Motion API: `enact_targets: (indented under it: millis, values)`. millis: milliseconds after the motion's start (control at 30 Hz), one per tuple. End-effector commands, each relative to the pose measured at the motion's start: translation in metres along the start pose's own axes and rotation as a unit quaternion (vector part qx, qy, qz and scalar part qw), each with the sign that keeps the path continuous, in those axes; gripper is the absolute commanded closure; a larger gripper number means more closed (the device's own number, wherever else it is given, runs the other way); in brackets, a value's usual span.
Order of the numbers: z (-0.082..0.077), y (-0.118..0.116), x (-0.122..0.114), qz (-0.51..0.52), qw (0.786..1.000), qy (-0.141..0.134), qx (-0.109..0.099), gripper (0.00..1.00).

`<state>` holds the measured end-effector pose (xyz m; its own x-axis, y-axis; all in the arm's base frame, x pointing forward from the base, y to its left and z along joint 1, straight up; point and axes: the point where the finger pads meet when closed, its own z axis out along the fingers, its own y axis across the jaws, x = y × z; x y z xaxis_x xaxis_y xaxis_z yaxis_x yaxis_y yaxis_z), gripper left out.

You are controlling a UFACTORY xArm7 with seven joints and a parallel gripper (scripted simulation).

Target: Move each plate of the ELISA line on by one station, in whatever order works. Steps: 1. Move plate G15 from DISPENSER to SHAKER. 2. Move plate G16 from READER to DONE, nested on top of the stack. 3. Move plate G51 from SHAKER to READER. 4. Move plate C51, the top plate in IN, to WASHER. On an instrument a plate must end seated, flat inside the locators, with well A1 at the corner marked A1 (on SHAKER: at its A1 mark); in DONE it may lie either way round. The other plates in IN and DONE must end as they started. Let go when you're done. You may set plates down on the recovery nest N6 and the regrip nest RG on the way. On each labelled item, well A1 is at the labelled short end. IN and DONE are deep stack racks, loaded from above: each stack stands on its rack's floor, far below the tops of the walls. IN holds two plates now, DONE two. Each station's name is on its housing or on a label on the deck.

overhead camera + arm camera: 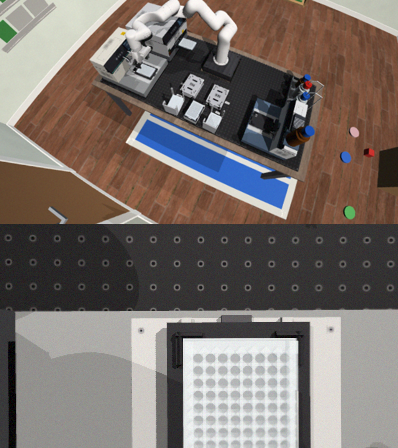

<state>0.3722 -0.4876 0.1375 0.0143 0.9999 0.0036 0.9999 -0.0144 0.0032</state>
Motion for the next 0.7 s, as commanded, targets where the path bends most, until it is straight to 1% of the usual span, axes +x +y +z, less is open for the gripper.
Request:
enact_targets:
  millis: [0,500,567,667]
  values:
    - [-0.007,0.001,-0.001,0.0,1.0,-0.002,-0.002,0.0]
    - [-0.027,0.001,-0.001,0.0,1.0,-0.002,-0.002,0.0]
    - [-0.027,0.001,-0.001,0.0,1.0,-0.002,-0.002,0.0]
    - [-0.031,0.001,0.0,0.0,1.0,-0.002,-0.002,0.0]
